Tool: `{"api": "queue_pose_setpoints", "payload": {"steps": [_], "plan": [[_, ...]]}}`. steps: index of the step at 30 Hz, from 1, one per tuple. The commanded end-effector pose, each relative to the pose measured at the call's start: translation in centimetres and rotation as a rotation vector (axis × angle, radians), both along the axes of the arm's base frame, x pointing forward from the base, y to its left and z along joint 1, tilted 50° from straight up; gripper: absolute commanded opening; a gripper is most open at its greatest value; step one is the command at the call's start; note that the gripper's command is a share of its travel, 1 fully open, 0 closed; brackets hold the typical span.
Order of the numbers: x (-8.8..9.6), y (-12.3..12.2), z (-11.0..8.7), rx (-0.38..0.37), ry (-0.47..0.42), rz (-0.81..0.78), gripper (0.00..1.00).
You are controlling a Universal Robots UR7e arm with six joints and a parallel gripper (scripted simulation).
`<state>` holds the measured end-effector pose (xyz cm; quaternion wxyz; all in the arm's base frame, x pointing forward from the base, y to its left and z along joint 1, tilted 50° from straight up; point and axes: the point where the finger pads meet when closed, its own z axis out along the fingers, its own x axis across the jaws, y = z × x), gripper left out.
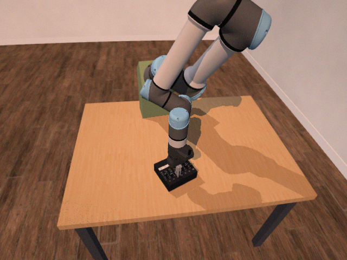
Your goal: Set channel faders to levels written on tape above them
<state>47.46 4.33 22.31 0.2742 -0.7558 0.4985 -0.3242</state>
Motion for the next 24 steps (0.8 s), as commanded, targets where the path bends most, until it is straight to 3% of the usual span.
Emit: {"api": "queue_pose_setpoints", "payload": {"steps": [1, 24], "plan": [[0.07, 0.01, -0.02, 0.000, -0.001, 0.000, 0.00], [0.90, 0.11, -0.71, 0.000, -0.001, 0.000, 0.00]]}}
